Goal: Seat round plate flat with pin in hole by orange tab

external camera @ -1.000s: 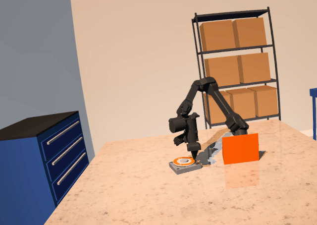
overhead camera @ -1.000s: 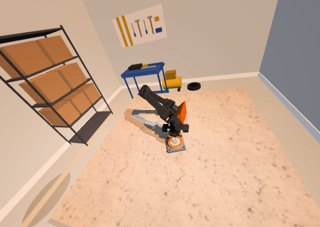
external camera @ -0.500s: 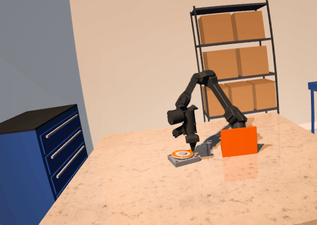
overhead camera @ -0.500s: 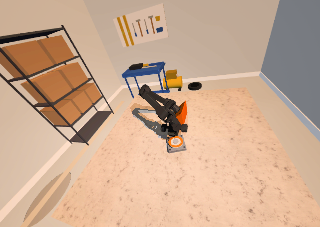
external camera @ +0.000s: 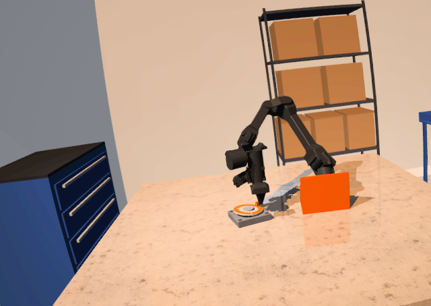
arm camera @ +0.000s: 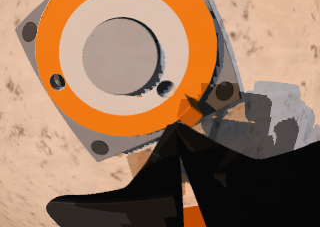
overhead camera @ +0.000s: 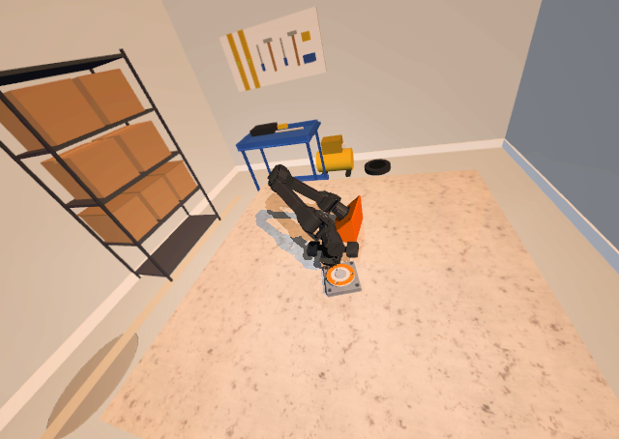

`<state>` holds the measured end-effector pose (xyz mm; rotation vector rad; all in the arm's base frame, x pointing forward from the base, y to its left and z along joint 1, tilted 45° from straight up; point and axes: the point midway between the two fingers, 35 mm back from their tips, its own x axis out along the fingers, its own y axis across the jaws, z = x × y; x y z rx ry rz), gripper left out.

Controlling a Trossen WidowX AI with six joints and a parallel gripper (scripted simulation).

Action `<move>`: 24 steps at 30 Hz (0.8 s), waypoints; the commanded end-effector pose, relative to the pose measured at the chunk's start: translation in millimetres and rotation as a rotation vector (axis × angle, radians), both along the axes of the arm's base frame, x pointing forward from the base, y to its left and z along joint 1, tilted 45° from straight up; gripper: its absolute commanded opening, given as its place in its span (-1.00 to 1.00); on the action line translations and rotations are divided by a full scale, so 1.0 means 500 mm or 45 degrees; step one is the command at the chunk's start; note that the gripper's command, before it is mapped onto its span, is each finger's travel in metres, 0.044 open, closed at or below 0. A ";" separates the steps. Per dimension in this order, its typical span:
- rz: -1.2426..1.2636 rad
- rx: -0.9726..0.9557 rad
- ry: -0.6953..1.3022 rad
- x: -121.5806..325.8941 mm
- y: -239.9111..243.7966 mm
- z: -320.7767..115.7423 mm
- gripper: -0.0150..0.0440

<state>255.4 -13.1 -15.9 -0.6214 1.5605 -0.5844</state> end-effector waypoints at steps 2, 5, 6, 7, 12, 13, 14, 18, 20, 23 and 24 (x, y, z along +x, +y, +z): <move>0.001 -0.006 -0.014 0.015 -0.010 0.013 -0.49; 0.001 -0.006 -0.014 0.021 -0.014 0.017 -0.49; 0.001 -0.006 -0.014 0.023 -0.016 0.018 -0.49; 0.000 -0.006 -0.014 0.025 -0.017 0.019 -0.49; 0.000 -0.006 -0.014 0.033 -0.022 0.026 -0.49; 0.000 -0.006 -0.014 0.036 -0.023 0.028 -0.49; 0.000 -0.006 -0.014 0.038 -0.023 0.029 -0.49; 0.000 -0.007 -0.015 0.046 -0.025 0.034 -0.49; 0.000 -0.007 -0.015 0.050 -0.027 0.037 -0.49; 0.000 -0.007 -0.015 0.057 -0.028 0.039 -0.49; 0.000 -0.007 -0.015 0.058 -0.029 0.040 -0.49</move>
